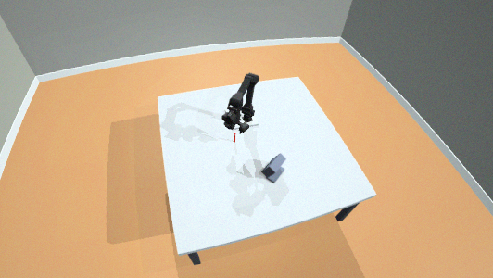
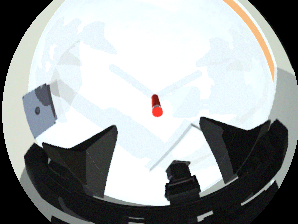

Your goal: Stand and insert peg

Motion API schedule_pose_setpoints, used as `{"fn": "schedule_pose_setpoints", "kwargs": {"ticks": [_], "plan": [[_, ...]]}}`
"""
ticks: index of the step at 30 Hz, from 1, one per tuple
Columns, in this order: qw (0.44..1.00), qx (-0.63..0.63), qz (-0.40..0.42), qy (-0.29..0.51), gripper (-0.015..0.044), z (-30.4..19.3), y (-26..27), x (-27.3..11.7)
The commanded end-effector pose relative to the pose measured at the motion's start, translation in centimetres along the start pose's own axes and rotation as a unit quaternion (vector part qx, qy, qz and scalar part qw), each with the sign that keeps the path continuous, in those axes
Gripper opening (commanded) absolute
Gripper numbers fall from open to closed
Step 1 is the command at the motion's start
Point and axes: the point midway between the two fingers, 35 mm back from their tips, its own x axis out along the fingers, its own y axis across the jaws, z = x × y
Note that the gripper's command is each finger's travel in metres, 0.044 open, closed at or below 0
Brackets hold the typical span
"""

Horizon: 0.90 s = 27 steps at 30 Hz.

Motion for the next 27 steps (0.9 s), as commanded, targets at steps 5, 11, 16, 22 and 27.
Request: {"fn": "schedule_pose_setpoints", "kwargs": {"ticks": [5, 11, 16, 22, 27], "plan": [[0.995, 0.099, -0.002, 0.0, 0.044, 0.02, -0.04, 0.19], [0.985, 0.173, -0.002, 0.0, 0.044, 0.02, -0.05, 0.29], [0.972, 0.234, -0.002, 0.0, 0.044, 0.02, -0.05, 0.38], [0.952, 0.306, -0.002, -0.001, 0.044, 0.02, -0.05, 0.48], [0.931, 0.364, -0.002, -0.001, 0.044, 0.02, -0.05, 0.56]]}}
